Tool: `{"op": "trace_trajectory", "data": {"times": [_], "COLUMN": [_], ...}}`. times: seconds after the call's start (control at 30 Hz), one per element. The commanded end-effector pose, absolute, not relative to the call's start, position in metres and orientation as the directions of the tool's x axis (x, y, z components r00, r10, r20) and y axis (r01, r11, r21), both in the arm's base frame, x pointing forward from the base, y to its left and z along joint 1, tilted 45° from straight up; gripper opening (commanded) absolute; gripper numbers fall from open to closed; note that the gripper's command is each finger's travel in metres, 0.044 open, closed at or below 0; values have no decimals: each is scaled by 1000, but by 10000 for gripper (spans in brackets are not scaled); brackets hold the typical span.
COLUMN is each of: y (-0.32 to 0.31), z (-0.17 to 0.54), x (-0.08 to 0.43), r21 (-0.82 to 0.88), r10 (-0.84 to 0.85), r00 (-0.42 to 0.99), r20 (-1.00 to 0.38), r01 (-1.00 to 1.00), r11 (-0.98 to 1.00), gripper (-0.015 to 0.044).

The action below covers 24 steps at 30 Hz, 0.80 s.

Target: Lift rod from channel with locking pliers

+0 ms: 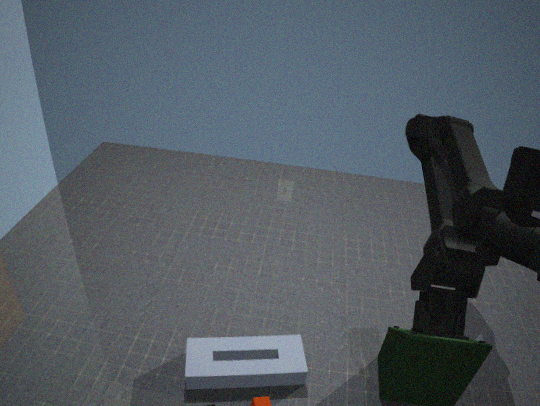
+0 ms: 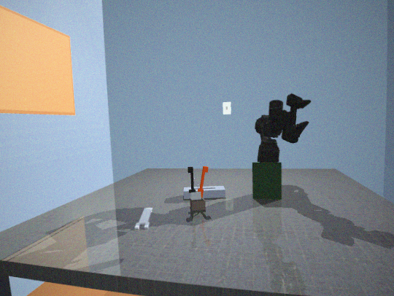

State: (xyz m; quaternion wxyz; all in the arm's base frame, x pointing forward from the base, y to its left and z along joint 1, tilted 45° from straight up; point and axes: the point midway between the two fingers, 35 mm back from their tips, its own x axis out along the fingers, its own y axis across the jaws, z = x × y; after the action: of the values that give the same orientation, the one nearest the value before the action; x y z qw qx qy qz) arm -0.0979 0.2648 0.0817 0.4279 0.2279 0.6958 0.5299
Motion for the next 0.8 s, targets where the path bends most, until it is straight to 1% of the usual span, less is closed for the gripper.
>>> {"op": "trace_trajectory", "data": {"times": [0.0,0.03,0.1,0.23,0.37,0.47,0.57,0.63,0.77], "y": [266,271,285,304,304,292,269,249,202], "z": [83,85,96,120,146,167,188,203,234], "x": [-95,-88,-60,8,79,132,182,212,258], "r21": [934,937,942,922,861,791,704,637,553], "r10": [777,795,854,941,965,940,879,819,688], "r00": [-522,-497,-401,-169,79,264,442,552,720], "r20": [-352,-348,-331,-292,-250,-216,-181,-156,-91], "r01": [-140,-150,-193,-312,-438,-517,-566,-578,-538], "r11": [330,317,275,230,259,327,429,511,636], "gripper": [426,440,440,440,440,440,440,440,440]}}
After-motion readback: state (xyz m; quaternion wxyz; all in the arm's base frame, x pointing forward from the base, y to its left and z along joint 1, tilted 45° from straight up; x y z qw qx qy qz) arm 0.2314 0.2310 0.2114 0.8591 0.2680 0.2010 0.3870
